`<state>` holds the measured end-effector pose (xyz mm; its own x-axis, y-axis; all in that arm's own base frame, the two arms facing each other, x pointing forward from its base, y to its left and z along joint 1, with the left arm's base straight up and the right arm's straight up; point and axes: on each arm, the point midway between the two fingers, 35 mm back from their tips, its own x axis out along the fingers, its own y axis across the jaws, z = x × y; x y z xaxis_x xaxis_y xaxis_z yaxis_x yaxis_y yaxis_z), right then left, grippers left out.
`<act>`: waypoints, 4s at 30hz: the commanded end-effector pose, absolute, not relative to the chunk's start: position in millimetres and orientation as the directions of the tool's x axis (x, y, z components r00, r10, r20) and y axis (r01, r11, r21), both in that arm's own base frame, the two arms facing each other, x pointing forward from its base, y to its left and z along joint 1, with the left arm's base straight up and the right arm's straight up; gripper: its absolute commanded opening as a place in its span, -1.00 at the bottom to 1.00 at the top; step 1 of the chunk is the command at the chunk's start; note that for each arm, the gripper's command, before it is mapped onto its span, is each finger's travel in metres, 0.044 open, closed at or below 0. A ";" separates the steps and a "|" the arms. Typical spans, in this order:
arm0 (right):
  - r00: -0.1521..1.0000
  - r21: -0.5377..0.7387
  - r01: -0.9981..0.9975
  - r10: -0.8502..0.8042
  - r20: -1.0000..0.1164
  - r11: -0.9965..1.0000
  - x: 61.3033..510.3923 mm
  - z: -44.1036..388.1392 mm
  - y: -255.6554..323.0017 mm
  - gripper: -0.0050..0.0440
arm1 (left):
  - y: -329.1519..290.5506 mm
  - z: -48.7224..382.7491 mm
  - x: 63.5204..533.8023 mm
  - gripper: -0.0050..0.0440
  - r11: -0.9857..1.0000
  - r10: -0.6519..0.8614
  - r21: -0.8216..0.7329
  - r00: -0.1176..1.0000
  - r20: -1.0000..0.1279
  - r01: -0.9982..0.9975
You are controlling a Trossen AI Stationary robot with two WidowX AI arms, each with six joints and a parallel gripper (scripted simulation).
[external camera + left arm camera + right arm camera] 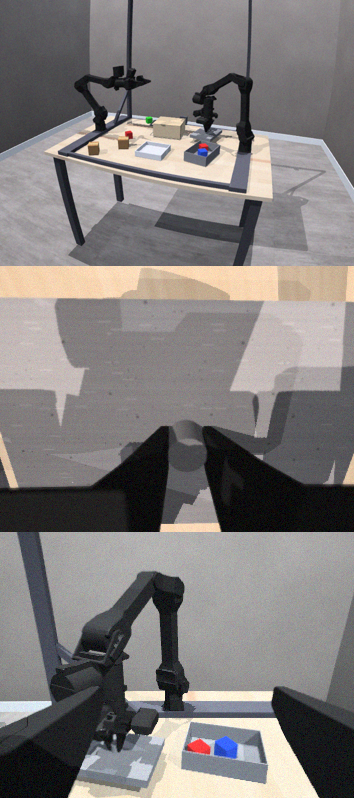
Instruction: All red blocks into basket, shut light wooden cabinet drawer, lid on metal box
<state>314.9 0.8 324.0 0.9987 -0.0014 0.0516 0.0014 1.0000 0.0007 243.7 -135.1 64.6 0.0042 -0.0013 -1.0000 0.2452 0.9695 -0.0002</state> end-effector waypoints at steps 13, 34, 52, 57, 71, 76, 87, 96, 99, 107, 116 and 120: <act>0.994 0.001 0.009 -0.009 0.108 1.000 310.2 345.4 -0.4 0.84 | -137.0 48.1 245.5 -1.00 0.967 -0.008 -0.003 0.020 -1.000 0.256; 0.994 0.001 0.009 -0.009 0.108 1.000 310.2 345.4 -0.4 0.84 | -138.4 38.7 246.0 -1.00 0.965 -0.008 -0.002 0.020 -1.000 0.261; 0.994 0.001 0.009 -0.009 0.108 1.000 310.2 345.4 -0.4 0.84 | -141.3 49.7 252.4 -0.24 0.966 -0.028 -0.013 0.056 -0.998 0.257; 0.994 0.001 0.009 -0.009 0.108 1.000 310.2 345.4 -0.4 0.84 | -141.3 49.7 252.4 -0.24 0.966 -0.028 -0.013 0.056 -0.998 0.257; 0.994 0.001 0.009 -0.009 0.108 1.000 310.2 345.4 -0.4 0.84 | -141.3 55.5 252.5 -0.24 0.966 -0.029 -0.013 0.058 -0.998 0.257; 0.994 0.001 0.009 -0.009 0.108 1.000 310.2 345.4 -0.4 0.84 | -141.2 57.9 252.2 -0.24 0.966 -0.029 -0.013 0.057 -0.998 0.257; 0.994 0.001 0.009 -0.009 0.108 1.000 310.2 345.4 -0.4 0.84 | -139.8 95.9 249.2 -0.24 0.966 -0.021 -0.009 0.043 -0.999 0.257; 0.994 0.001 0.009 -0.009 0.108 1.000 310.2 345.4 -0.4 0.84 | -137.3 104.3 244.3 -0.24 0.966 -0.018 -0.008 0.039 -0.999 0.258; 0.994 0.001 0.009 -0.009 0.108 1.000 310.2 345.4 -0.4 0.84 | -137.4 103.4 244.3 -0.24 0.966 -0.019 -0.008 0.040 -0.999 0.258; 0.995 0.000 0.007 -0.007 0.101 1.000 311.2 342.7 -0.7 0.84 | -127.3 115.9 268.5 0.12 0.973 -0.094 -0.046 0.204 -0.975 0.226; 0.995 -0.001 0.006 -0.006 0.096 1.000 313.1 341.6 -1.3 0.84 | -106.4 152.5 310.5 0.12 0.977 -0.183 -0.092 0.526 -0.831 0.195; 0.996 -0.002 0.005 -0.005 0.095 1.000 312.9 340.4 -1.1 0.84 | -100.8 163.1 319.3 0.12 0.977 -0.192 -0.096 0.593 -0.782 0.190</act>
